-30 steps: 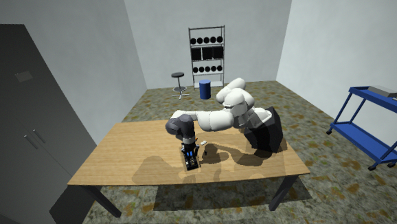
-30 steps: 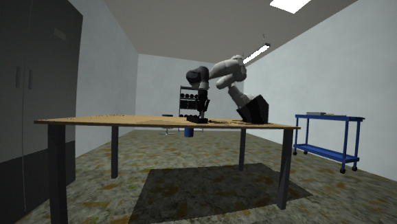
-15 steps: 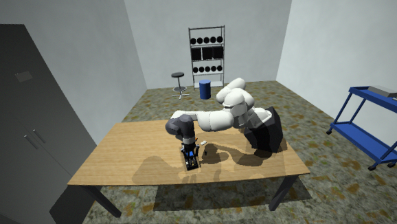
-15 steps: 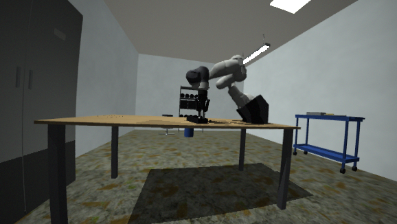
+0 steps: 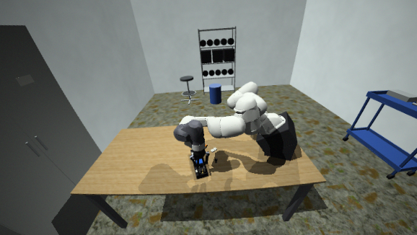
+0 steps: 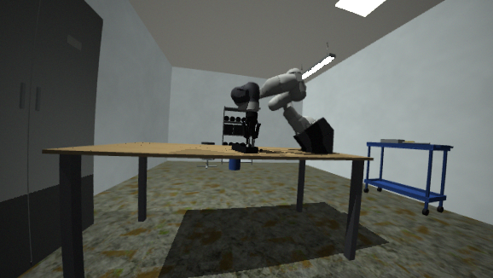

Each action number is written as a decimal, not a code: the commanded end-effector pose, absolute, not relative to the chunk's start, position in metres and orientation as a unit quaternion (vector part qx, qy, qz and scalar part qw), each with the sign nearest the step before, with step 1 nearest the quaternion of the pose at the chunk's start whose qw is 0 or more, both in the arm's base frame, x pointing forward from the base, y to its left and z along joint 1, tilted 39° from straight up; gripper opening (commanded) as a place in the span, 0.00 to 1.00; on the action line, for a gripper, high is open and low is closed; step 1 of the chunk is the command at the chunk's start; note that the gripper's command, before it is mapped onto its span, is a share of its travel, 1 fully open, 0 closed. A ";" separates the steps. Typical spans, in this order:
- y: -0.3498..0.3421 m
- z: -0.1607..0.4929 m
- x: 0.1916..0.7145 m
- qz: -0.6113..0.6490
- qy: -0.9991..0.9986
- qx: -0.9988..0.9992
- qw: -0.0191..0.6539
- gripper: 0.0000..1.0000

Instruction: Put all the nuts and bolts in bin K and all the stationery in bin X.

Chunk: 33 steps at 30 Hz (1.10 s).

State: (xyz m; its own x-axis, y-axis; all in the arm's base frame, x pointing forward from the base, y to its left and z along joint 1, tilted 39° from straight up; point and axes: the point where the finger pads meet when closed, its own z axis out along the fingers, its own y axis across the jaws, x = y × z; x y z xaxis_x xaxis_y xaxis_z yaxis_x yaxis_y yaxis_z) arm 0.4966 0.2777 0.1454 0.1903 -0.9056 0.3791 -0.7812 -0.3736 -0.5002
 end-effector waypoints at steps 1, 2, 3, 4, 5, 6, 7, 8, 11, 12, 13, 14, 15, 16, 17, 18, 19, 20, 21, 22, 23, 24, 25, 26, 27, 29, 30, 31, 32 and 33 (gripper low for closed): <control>0.279 0.148 0.496 -0.319 0.552 -0.764 0.099 0.18; 0.279 0.150 0.495 -0.319 0.552 -0.764 0.099 0.18; 0.279 0.151 0.494 -0.319 0.552 -0.764 0.099 0.18; 0.280 0.152 0.493 -0.319 0.552 -0.764 0.099 0.18; 0.280 0.153 0.492 -0.319 0.552 -0.764 0.099 0.18; 0.280 0.154 0.492 -0.319 0.552 -0.764 0.099 0.18; 0.280 0.155 0.491 -0.319 0.552 -0.764 0.099 0.18; 0.281 0.156 0.490 -0.319 0.552 -0.764 0.099 0.18; 0.281 0.159 0.488 -0.319 0.552 -0.764 0.099 0.18; 0.282 0.160 0.487 -0.319 0.552 -0.764 0.099 0.18; 0.282 0.161 0.486 -0.319 0.552 -0.764 0.099 0.18; 0.282 0.161 0.486 -0.319 0.552 -0.764 0.099 0.18; 0.282 0.161 0.486 -0.319 0.552 -0.764 0.099 0.18; 0.282 0.162 0.485 -0.319 0.552 -0.764 0.099 0.18; 0.283 0.163 0.484 -0.319 0.552 -0.764 0.099 0.18; 0.283 0.164 0.484 -0.319 0.552 -0.764 0.099 0.18; 0.283 0.165 0.483 -0.319 0.552 -0.764 0.099 0.18; 0.283 0.166 0.482 -0.319 0.552 -0.764 0.099 0.18; 0.284 0.167 0.481 -0.319 0.552 -0.764 0.099 0.18; 0.284 0.168 0.481 -0.319 0.552 -0.764 0.099 0.18; 0.284 0.169 0.480 -0.319 0.552 -0.764 0.099 0.18; 0.285 0.173 0.477 -0.319 0.552 -0.764 0.099 0.18; 0.286 0.176 0.474 -0.319 0.552 -0.764 0.099 0.18; 0.287 0.180 0.471 -0.319 0.552 -0.764 0.099 0.18; 0.288 0.184 0.468 -0.319 0.552 -0.764 0.099 0.18; 0.288 0.185 0.467 -0.319 0.552 -0.764 0.099 0.18; 0.288 0.185 0.467 -0.319 0.552 -0.764 0.099 0.18; 0.288 0.185 0.467 -0.319 0.552 -0.764 0.099 0.18; 0.288 0.185 0.467 -0.319 0.552 -0.764 0.099 0.18; 0.288 0.185 0.467 -0.319 0.552 -0.764 0.099 0.18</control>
State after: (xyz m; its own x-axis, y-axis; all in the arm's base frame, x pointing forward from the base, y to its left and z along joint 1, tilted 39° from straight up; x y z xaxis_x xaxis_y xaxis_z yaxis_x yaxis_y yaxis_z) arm 0.4706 0.2900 0.1852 0.1955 -0.9031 0.3823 -0.7732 -0.3817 -0.5064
